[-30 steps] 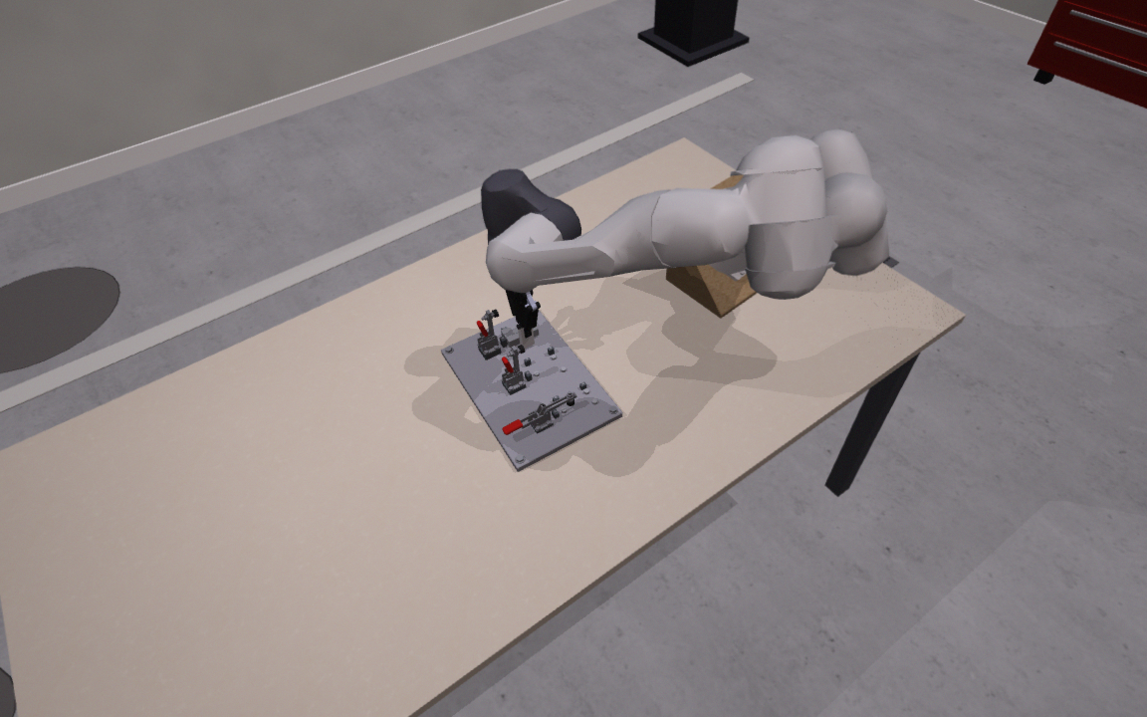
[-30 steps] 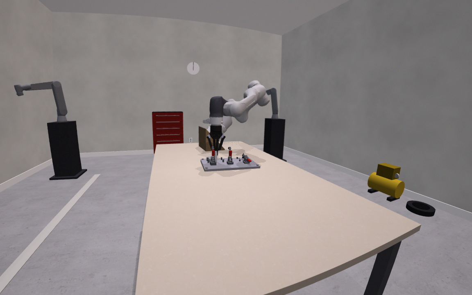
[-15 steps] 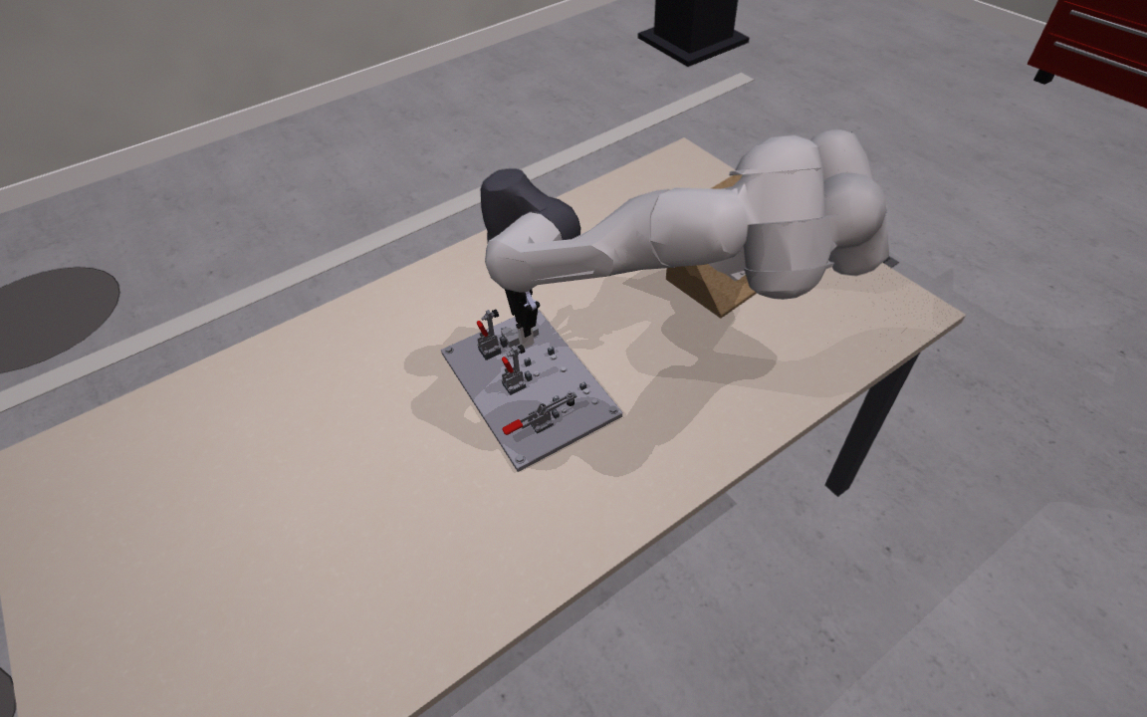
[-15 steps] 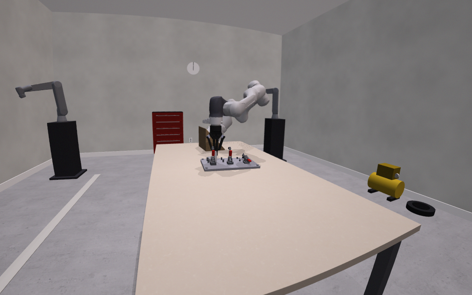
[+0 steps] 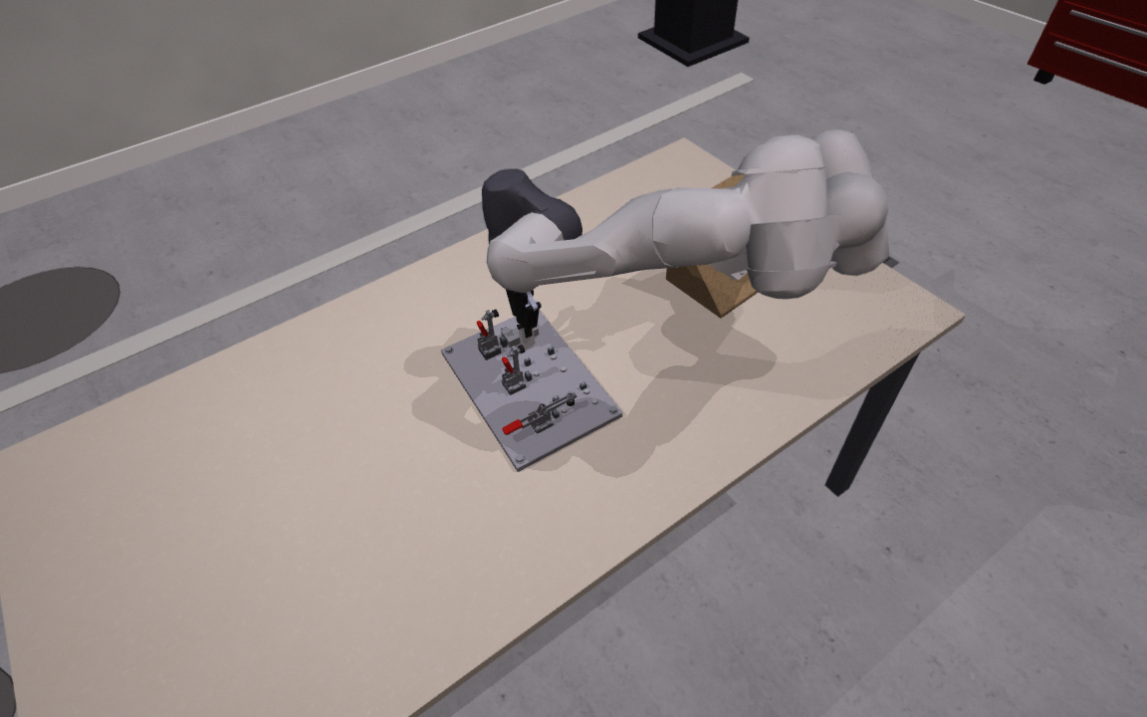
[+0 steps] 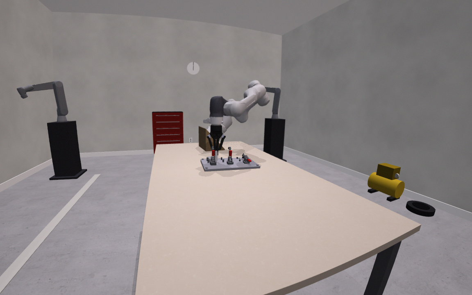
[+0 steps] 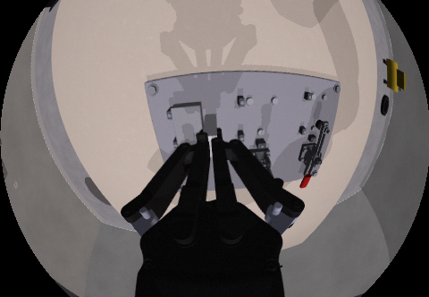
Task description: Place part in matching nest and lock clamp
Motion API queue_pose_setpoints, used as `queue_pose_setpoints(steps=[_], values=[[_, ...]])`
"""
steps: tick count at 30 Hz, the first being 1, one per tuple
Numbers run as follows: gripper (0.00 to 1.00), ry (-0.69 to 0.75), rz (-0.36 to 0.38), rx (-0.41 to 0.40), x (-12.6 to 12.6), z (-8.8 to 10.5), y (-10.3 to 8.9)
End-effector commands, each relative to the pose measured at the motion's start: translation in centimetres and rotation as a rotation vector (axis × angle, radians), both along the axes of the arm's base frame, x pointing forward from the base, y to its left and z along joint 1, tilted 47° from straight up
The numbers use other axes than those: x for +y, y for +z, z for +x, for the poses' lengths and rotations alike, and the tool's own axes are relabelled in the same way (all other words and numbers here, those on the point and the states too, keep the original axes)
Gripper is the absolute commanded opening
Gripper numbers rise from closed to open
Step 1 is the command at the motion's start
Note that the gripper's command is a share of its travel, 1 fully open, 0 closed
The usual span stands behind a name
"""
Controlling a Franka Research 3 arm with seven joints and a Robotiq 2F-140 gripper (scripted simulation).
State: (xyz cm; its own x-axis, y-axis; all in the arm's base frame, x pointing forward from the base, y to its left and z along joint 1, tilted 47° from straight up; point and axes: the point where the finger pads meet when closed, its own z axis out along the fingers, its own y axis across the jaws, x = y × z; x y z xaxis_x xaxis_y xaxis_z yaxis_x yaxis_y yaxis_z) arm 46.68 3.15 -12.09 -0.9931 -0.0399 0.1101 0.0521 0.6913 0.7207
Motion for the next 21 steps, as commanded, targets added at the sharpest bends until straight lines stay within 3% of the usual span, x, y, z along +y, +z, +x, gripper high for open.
queue_pose_setpoints(steps=[1,11,21], values=[[0.00,0.000,0.000,-0.001,0.5,0.1,0.4],[0.00,0.000,0.000,-0.001,1.0,0.2,1.1],[0.00,0.000,0.000,-0.001,-0.9,0.4,2.9]])
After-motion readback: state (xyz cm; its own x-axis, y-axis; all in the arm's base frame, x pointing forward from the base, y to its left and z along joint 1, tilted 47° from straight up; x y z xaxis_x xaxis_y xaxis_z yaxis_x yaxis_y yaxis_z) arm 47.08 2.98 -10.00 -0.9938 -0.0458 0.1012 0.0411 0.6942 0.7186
